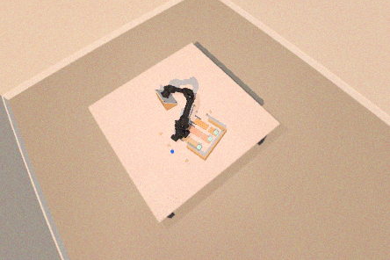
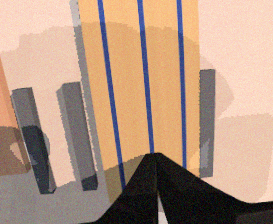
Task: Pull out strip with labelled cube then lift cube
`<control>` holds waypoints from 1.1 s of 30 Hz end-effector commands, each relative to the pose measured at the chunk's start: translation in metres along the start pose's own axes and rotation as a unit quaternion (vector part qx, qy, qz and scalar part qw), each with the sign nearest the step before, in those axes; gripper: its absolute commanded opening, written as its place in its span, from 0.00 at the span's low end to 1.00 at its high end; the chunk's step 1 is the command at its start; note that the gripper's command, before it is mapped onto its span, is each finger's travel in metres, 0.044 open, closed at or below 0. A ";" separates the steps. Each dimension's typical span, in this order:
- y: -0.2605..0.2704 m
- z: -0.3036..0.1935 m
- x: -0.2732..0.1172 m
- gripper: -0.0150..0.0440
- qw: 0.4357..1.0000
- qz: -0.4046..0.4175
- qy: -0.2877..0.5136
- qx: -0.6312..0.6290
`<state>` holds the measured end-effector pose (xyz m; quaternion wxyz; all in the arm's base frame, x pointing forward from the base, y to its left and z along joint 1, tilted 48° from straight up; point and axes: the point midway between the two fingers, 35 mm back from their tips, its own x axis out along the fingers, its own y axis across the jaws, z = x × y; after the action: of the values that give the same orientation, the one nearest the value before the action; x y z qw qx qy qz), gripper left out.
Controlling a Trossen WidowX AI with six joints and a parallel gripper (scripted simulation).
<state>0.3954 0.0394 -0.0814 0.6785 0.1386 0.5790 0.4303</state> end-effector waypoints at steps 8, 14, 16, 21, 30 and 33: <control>0.000 -0.023 0.007 0.25 1.000 0.002 0.012 0.002; 0.000 -0.032 0.007 0.25 1.000 0.002 0.012 0.002; 0.000 -0.035 0.007 0.25 1.000 0.002 0.012 0.002; 0.000 -0.043 0.006 0.25 1.000 0.002 0.012 0.003; 0.000 -0.057 0.006 0.25 1.000 0.002 0.013 0.003; 0.000 -0.062 0.006 0.25 1.000 0.002 0.013 0.003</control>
<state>0.3516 0.0223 -0.0972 0.6795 0.1391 0.5785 0.4292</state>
